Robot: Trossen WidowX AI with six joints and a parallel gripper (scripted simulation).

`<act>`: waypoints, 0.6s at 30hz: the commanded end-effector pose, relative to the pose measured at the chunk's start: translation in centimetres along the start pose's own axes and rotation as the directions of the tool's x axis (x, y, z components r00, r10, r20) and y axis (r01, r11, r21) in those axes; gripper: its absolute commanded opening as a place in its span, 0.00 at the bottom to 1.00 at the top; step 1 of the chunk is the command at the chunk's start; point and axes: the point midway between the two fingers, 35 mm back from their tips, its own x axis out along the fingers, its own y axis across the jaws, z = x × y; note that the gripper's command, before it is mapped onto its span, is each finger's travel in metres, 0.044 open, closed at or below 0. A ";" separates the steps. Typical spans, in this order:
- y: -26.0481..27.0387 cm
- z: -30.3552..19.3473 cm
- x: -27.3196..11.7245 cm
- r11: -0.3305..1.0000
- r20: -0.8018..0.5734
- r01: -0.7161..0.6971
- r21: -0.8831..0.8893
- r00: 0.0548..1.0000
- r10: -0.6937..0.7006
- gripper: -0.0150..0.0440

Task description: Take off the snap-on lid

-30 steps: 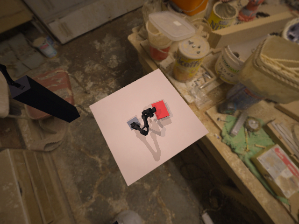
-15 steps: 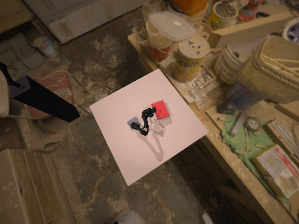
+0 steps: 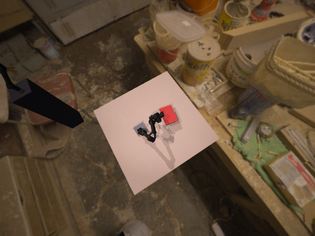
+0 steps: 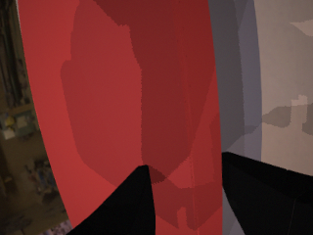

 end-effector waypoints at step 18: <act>0.6 0.0 -0.6 1.000 0.003 -0.010 0.004 1.000 0.010 0.25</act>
